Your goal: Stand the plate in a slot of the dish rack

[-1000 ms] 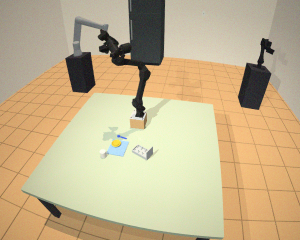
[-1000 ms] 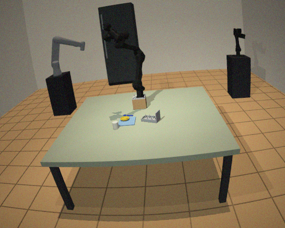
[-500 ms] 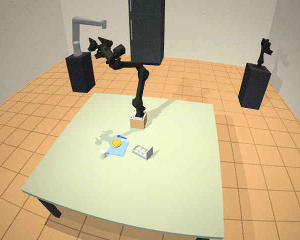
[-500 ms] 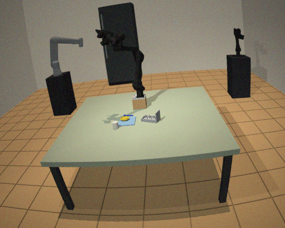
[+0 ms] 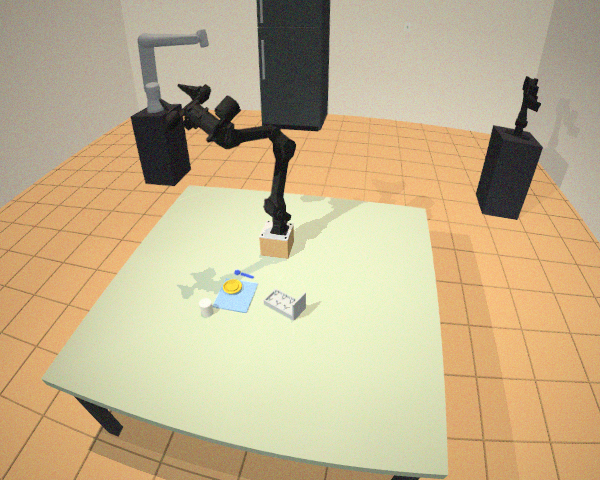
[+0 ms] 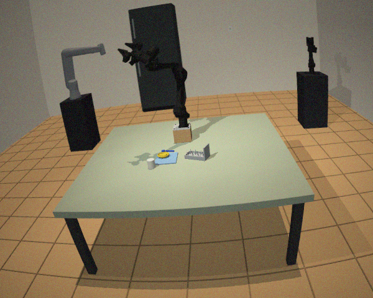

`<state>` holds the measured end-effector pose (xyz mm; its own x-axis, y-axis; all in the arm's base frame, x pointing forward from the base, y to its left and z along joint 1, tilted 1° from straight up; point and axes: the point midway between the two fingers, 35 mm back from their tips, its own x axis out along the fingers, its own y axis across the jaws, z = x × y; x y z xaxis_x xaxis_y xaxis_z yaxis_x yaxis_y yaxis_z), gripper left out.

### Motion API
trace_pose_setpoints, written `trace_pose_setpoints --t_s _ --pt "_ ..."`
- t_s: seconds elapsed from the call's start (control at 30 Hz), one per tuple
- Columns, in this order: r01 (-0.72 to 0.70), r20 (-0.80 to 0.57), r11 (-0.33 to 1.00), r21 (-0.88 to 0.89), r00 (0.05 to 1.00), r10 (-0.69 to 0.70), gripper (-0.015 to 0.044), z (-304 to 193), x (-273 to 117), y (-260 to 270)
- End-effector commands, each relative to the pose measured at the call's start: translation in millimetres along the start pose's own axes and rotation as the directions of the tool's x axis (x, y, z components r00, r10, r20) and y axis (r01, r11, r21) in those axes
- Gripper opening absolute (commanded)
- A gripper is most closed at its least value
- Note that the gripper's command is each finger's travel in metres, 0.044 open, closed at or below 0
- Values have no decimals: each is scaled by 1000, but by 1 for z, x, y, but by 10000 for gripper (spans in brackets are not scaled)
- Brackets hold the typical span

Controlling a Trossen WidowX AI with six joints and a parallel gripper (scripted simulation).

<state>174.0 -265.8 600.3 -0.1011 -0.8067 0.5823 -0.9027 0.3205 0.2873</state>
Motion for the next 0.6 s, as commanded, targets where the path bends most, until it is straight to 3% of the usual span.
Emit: trace_pose_setpoints --t_s 0.0,0.57 --pt "64 -3 992 -105 998 -64 400 5 -3 -23" --pt "299 27 764 -571 938 -347 400 33 -30 -115"
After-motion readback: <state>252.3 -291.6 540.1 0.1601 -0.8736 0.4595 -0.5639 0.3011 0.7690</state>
